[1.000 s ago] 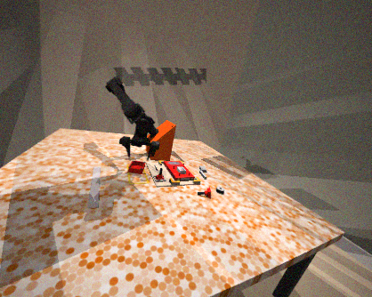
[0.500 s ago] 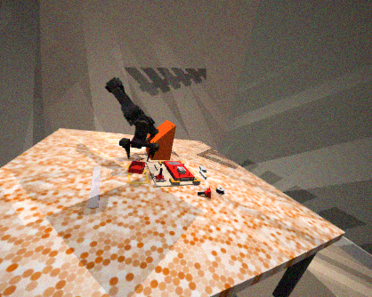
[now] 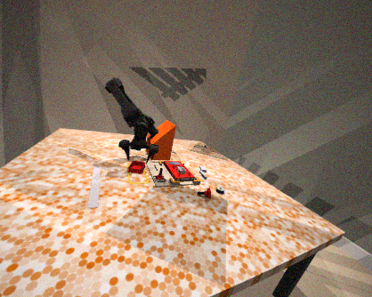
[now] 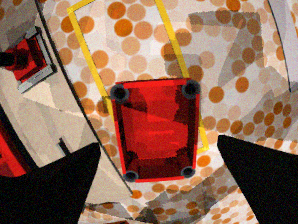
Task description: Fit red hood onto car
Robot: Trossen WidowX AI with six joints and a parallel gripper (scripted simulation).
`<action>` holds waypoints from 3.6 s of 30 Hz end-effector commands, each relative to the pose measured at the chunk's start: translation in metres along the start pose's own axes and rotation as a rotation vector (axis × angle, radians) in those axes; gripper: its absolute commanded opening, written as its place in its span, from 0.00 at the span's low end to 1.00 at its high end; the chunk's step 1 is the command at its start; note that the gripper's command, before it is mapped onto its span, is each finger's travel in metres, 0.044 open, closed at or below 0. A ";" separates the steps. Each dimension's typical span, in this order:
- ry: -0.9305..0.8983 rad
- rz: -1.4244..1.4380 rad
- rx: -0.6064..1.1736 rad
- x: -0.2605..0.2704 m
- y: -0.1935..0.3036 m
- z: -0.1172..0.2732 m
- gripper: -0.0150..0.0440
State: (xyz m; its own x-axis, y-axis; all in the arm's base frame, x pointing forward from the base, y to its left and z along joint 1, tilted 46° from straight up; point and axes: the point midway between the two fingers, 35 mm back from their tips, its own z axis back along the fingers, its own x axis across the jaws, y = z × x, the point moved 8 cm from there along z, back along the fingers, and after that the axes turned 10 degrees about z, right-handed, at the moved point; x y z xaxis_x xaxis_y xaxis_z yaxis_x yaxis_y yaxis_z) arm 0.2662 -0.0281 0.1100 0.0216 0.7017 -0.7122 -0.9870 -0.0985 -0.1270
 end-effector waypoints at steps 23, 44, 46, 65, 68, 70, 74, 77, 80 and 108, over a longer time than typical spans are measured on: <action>-0.002 0.009 0.004 0.001 0.003 -0.013 1.00; -0.001 0.009 0.004 0.000 0.003 -0.024 1.00; -0.001 0.009 0.004 0.000 0.003 -0.024 1.00; 0.003 0.002 0.002 -0.001 0.002 -0.026 0.73; 0.003 0.004 0.002 0.000 0.002 -0.026 0.63; 0.003 0.004 0.002 0.000 0.002 -0.025 0.54; 0.003 0.004 0.002 0.000 0.002 -0.021 0.36; 0.003 0.004 0.002 0.000 0.002 -0.017 0.25; 0.003 0.004 0.002 0.000 0.002 -0.011 0.25; 0.000 0.004 0.002 0.000 0.001 0.052 0.25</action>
State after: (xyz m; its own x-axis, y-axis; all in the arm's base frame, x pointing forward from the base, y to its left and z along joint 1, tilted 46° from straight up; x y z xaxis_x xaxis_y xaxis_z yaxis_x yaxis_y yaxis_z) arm 0.2555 0.0052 0.1408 0.0072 0.7024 -0.7118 -0.9887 -0.1017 -0.1104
